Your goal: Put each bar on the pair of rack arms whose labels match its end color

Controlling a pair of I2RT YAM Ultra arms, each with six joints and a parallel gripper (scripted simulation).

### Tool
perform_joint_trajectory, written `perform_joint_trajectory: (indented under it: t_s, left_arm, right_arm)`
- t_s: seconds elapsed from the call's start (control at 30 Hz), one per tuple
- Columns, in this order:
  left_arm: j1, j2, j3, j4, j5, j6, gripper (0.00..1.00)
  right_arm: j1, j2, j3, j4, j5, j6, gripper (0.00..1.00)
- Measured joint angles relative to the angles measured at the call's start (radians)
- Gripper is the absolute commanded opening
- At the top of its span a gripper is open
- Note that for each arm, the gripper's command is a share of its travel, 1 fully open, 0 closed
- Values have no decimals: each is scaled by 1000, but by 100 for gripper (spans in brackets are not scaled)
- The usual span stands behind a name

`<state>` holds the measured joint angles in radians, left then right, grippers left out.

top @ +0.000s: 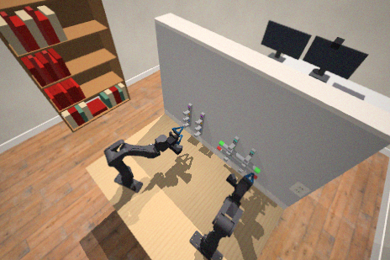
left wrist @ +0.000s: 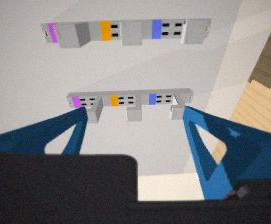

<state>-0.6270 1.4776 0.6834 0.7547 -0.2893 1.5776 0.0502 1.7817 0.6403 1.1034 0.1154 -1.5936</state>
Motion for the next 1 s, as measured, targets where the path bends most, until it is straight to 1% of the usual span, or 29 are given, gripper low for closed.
perform_joint_trajectory:
  t_s: [1.0]
  left_arm:
    - [0, 0, 0, 0, 0, 0, 100]
  right_arm:
    - [0, 15, -8, 41, 0, 0, 0]
